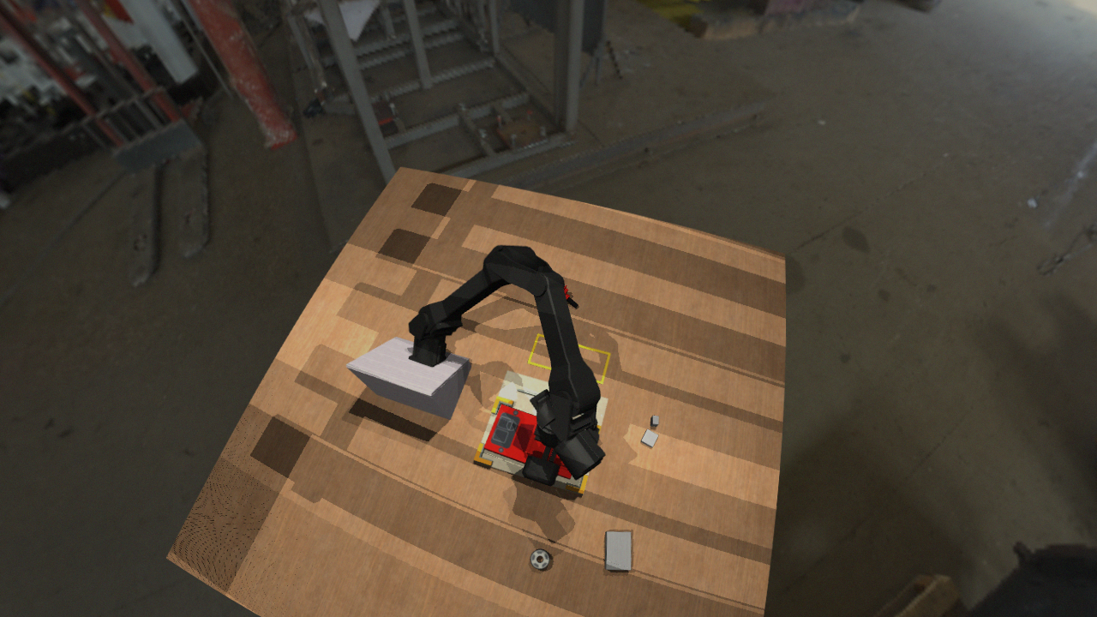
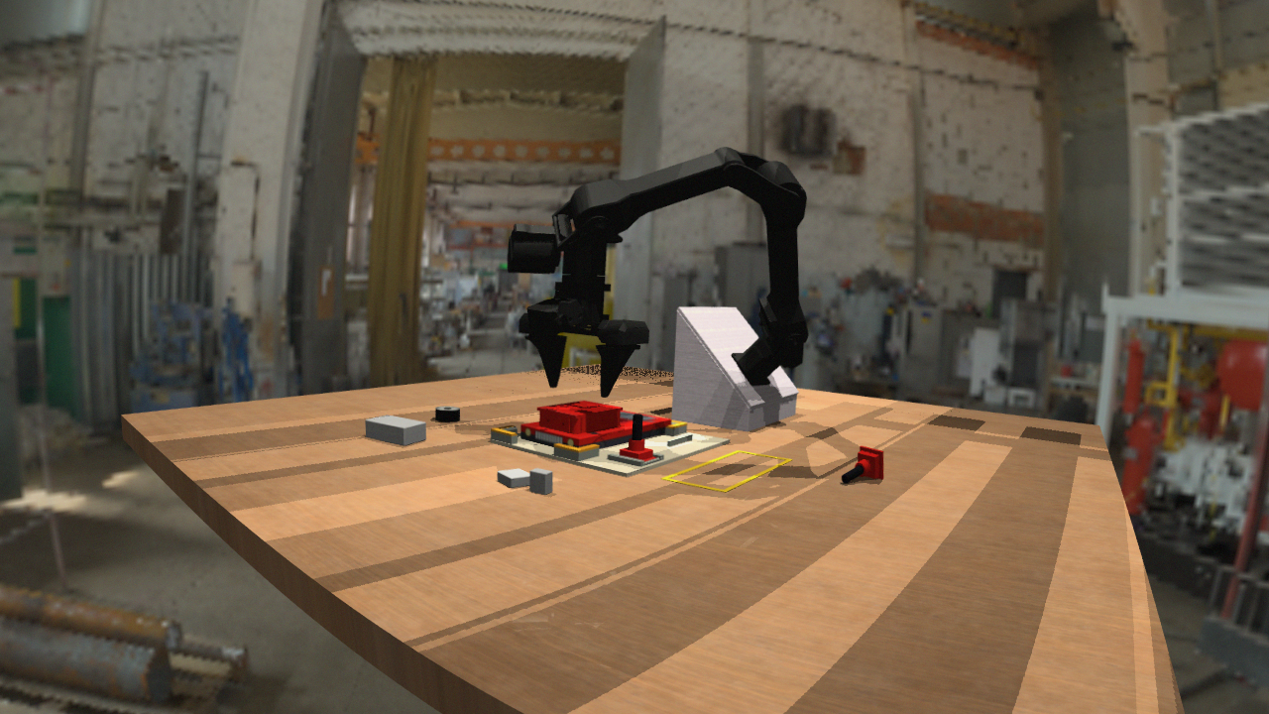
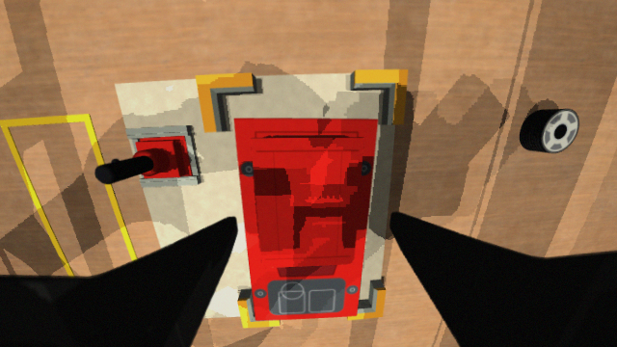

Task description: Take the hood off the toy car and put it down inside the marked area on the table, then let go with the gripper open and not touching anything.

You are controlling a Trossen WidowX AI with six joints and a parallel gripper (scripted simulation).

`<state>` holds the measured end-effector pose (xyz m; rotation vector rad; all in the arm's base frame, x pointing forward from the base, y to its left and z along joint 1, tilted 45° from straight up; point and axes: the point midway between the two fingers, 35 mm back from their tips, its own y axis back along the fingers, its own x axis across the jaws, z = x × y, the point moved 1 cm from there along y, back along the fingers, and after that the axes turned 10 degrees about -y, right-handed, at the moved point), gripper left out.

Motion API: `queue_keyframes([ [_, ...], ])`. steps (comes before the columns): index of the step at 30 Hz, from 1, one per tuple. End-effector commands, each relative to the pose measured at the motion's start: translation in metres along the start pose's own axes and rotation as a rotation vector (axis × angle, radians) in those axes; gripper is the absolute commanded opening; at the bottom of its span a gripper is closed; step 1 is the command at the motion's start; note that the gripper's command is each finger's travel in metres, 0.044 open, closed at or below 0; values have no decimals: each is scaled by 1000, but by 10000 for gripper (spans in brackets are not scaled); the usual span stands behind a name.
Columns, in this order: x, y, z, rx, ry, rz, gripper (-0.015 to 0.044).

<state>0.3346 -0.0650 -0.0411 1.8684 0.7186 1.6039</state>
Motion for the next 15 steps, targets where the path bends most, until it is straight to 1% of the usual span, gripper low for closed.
queue_keyframes([
  [1, 1, -6, -1, 3, -4, 7, 440],
  [15, 2, -17, -2, 3, -4, 8, 440],
])
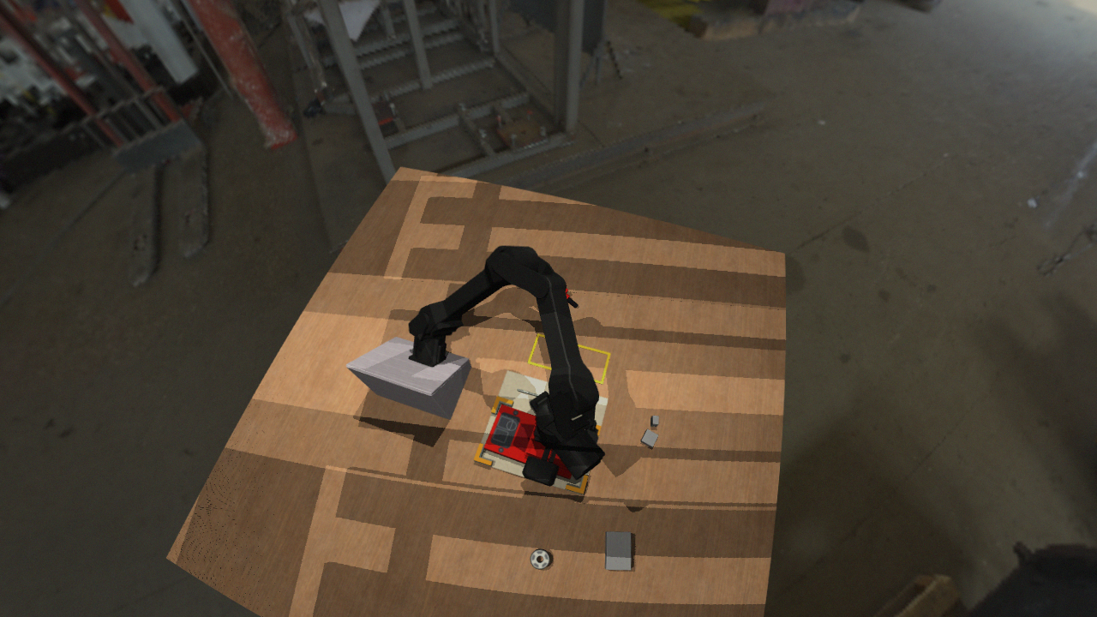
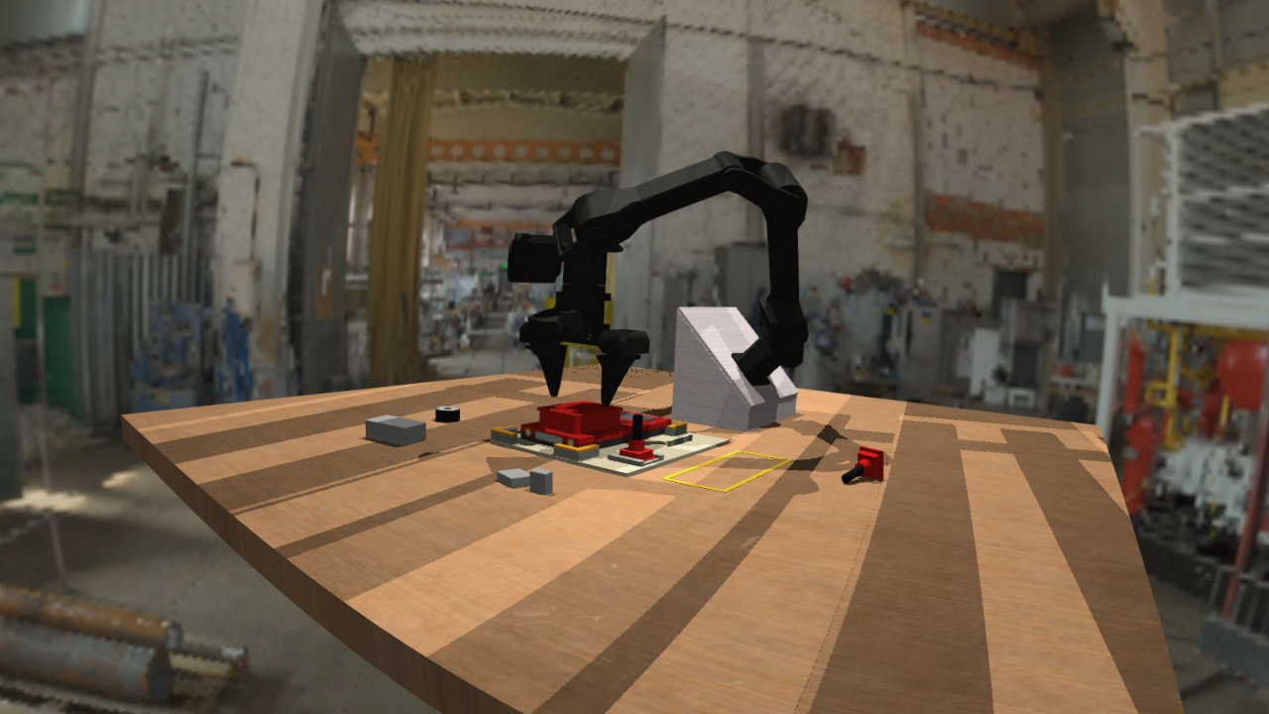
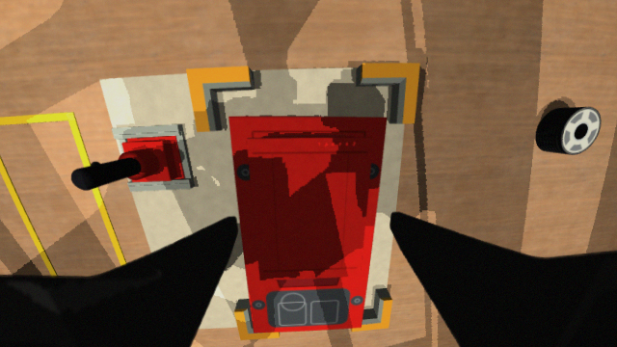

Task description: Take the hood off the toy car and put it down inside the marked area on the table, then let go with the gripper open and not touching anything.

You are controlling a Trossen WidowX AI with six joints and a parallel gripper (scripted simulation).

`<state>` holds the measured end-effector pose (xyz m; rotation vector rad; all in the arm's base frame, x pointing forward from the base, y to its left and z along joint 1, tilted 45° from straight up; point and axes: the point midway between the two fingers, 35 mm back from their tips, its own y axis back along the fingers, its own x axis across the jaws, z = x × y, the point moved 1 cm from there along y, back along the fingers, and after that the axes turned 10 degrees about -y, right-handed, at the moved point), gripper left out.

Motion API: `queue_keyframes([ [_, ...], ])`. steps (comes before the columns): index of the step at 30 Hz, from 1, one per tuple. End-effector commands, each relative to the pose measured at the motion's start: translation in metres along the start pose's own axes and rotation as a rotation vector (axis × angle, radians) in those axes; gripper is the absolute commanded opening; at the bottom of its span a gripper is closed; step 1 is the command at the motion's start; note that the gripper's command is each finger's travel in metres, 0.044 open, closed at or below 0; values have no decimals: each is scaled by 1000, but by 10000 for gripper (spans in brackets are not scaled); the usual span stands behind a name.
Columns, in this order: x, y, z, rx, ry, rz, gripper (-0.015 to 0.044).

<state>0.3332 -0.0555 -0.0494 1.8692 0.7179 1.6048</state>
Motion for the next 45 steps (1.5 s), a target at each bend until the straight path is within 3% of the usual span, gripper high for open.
queue_keyframes([
  [1, 1, -6, -1, 3, -4, 7, 440],
  [45, 2, -25, -2, 3, -4, 8, 440],
])
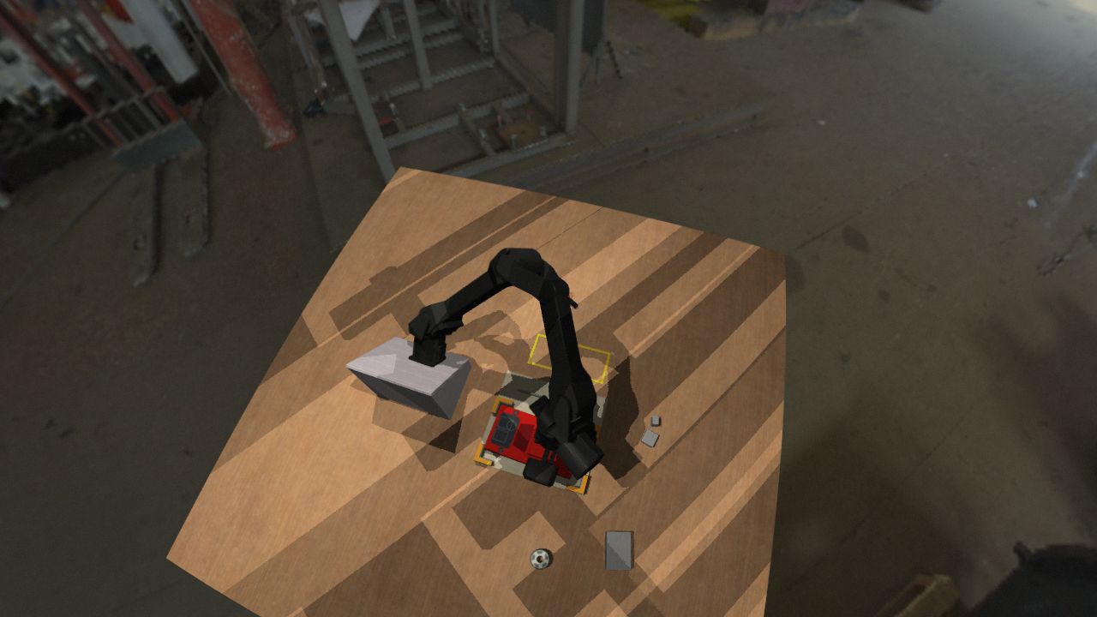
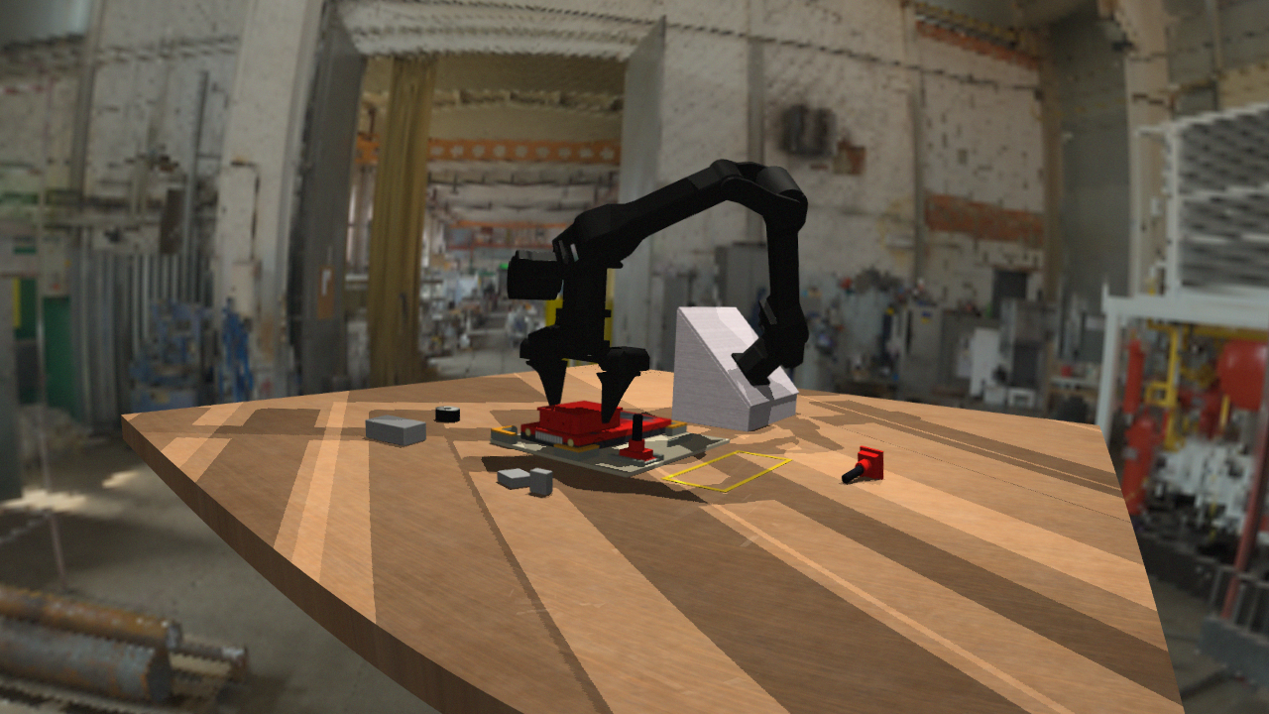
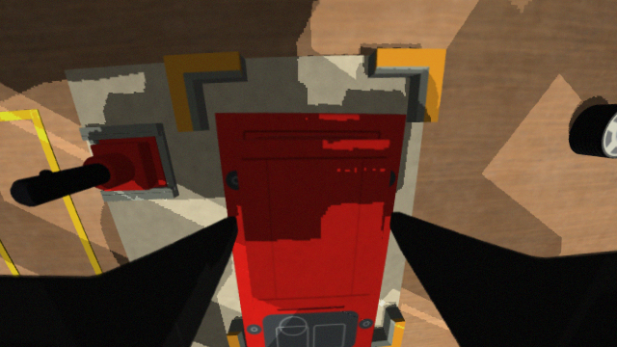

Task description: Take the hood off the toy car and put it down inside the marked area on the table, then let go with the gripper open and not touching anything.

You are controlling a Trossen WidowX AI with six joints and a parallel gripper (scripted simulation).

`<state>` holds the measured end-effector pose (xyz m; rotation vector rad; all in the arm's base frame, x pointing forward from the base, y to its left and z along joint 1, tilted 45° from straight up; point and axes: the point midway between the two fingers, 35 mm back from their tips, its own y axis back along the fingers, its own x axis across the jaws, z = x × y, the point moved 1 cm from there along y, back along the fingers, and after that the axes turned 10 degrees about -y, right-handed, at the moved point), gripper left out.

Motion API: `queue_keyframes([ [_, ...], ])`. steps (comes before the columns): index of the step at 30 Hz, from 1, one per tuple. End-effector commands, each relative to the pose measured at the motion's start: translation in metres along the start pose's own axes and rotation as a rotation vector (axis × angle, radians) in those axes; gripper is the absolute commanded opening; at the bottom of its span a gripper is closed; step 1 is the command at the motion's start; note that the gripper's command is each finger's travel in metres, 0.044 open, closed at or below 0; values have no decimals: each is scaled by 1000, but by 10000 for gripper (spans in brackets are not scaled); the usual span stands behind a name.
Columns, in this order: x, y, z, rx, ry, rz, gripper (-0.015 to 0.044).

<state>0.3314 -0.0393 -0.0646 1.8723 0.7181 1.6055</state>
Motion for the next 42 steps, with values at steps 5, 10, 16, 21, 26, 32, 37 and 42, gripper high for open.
queue_keyframes([
  [5, 0, -1, 0, 0, 0, 0, 361],
  [10, 0, -1, 0, 0, 0, 0, 328],
  [16, 0, -1, 0, 0, 0, 0, 268],
  [21, 0, 1, 0, 0, 0, 0, 137],
  [26, 0, 4, 0, 0, 0, 0, 6],
  [32, 0, 8, 0, 0, -1, 0, 0],
  [37, 0, 12, 0, 0, -1, 0, 0],
  [42, 0, 15, 0, 0, -1, 0, 0],
])
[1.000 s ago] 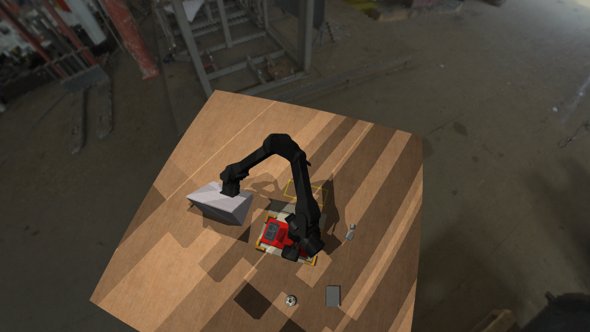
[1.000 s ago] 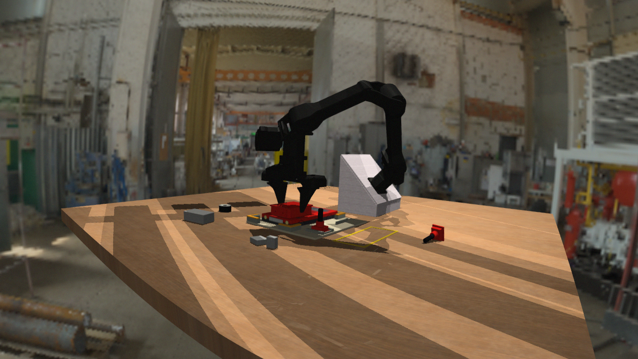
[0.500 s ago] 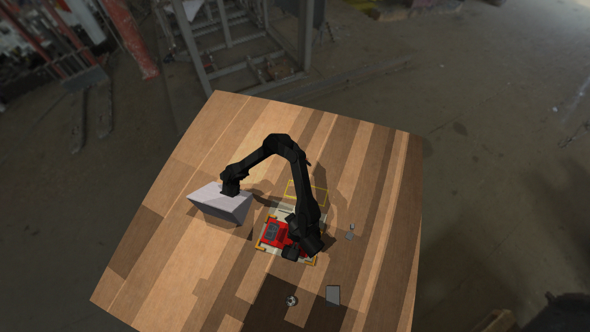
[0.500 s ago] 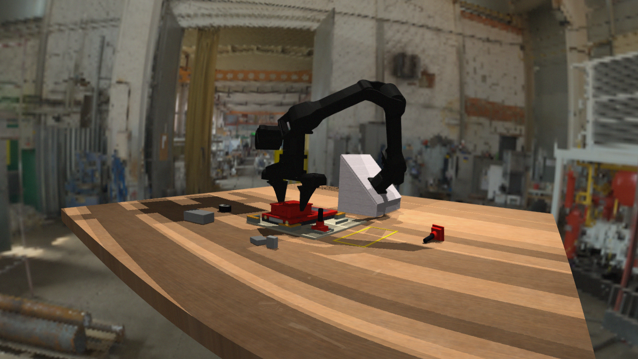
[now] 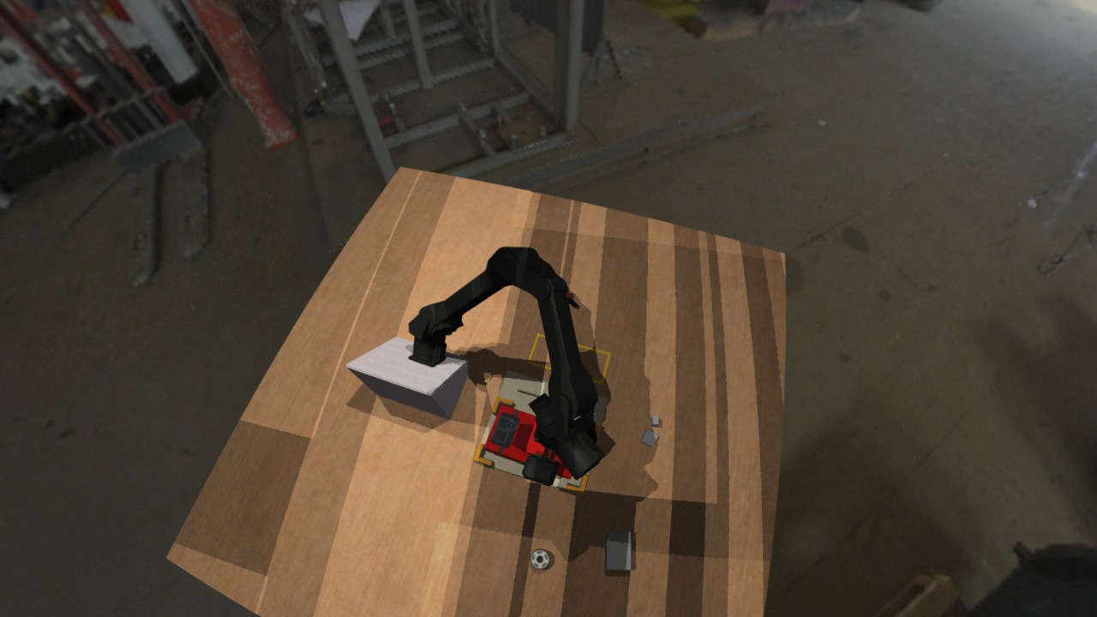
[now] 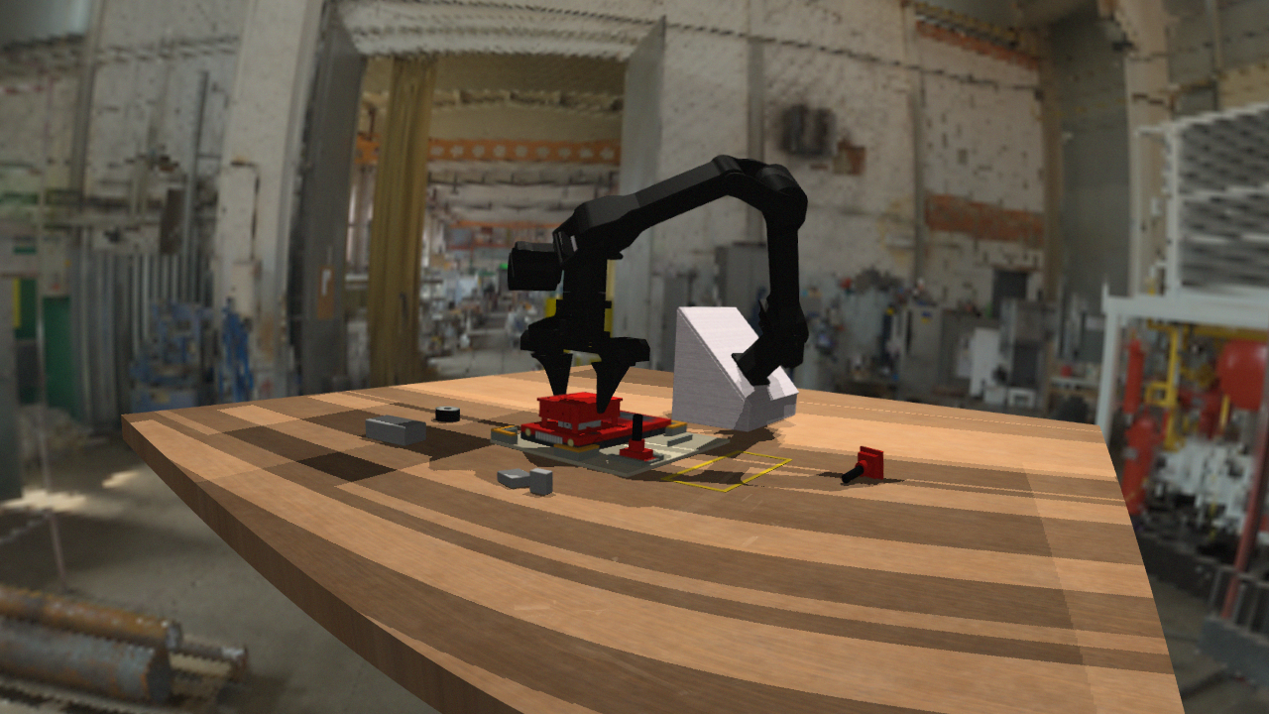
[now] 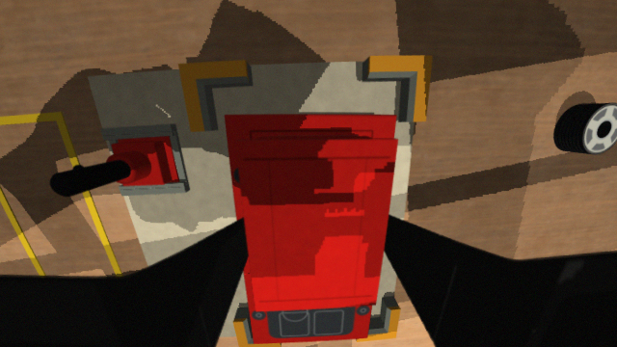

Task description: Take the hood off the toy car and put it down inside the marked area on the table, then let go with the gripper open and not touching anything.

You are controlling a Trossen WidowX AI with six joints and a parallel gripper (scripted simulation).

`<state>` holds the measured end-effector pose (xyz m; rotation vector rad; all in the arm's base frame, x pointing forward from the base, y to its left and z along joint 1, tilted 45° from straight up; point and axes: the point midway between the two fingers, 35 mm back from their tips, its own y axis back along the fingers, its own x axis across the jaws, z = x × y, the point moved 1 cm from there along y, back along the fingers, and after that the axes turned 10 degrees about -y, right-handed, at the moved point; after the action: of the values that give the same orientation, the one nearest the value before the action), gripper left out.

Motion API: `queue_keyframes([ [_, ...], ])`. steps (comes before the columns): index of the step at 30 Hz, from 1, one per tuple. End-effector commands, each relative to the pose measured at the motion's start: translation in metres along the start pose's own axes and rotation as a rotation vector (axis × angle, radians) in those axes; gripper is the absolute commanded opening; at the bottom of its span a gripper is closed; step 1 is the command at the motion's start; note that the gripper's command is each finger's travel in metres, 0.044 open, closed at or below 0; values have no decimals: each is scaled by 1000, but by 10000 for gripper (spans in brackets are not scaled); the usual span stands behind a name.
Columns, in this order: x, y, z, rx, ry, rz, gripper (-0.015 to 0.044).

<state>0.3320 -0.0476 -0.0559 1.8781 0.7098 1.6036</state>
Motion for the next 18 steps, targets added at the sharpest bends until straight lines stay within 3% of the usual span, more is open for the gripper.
queue_keyframes([
  [1, 0, 3, 0, 2, 4, -6, 0],
  [18, -1, 16, 0, 2, 4, -6, 0],
])
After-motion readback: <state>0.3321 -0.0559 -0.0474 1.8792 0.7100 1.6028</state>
